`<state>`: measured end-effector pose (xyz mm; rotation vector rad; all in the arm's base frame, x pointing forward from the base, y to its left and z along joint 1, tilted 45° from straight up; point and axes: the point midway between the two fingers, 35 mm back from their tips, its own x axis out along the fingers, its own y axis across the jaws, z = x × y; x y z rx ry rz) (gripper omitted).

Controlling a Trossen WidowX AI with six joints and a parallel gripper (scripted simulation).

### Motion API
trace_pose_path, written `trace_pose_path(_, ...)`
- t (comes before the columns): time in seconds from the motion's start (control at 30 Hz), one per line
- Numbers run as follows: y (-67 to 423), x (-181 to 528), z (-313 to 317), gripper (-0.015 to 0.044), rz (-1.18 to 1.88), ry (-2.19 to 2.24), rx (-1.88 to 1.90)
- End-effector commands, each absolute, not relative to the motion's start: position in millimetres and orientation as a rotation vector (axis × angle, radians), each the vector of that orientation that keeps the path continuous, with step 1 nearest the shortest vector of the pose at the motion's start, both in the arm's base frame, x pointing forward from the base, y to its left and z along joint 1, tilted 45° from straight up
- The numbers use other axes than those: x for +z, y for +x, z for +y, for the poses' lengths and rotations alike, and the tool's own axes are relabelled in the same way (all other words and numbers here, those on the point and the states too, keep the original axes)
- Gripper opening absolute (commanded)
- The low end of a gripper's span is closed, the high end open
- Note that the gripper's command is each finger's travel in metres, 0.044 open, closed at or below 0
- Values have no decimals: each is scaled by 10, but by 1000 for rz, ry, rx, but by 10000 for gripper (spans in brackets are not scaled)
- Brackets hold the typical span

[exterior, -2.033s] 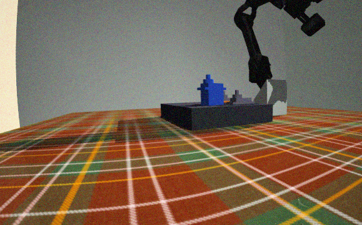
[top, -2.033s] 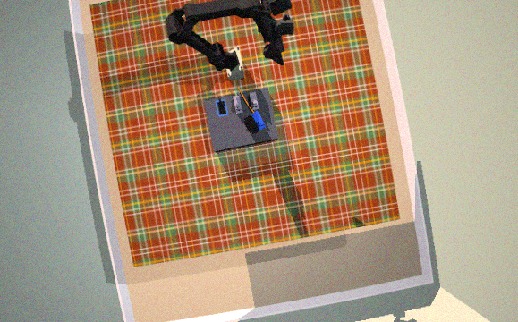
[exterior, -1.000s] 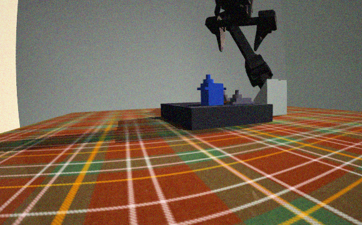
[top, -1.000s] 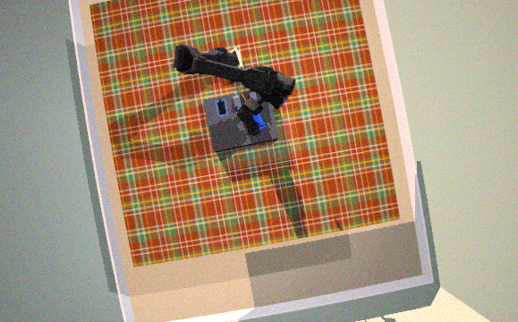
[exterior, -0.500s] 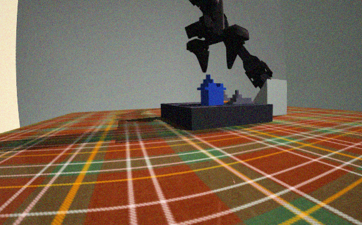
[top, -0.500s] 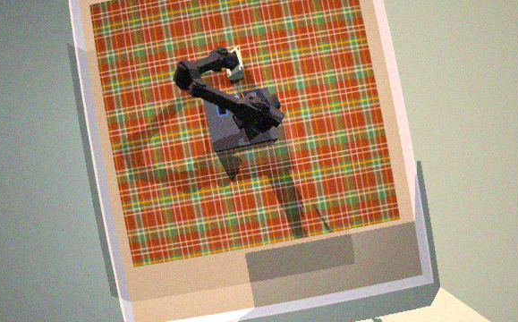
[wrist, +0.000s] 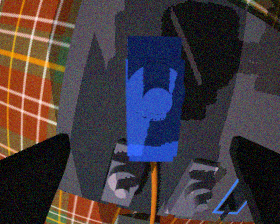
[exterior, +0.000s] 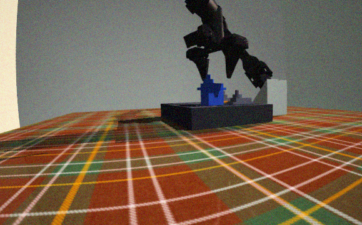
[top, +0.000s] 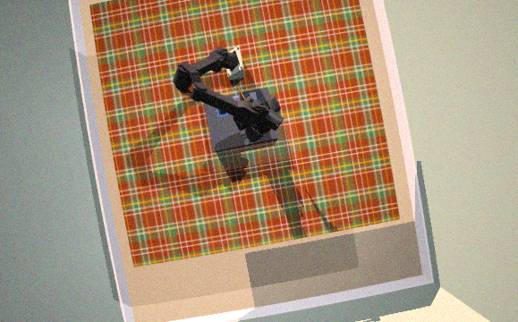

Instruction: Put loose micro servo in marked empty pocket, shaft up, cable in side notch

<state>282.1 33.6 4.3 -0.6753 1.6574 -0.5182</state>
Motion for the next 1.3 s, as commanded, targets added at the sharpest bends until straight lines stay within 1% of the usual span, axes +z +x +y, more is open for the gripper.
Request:
trace_pose_path(0.0, 2801, -2, 282, 440, 1661, -687, -519)
trace_pose_path(0.33, 2783, -97, 188, 440, 1661, -688, -519)
trace_pose_path(0.73, 2783, -97, 188, 125, 1661, -688, -519)
trace_pose_path(0.93, 2783, -97, 188, 85, 1661, -688, -519)
trace_pose_path(1.03, 2791, -65, 221, 6, 1661, -688, -519)
trace_pose_path(1.27, 2754, 142, 373, 0, 1662, -688, -518)
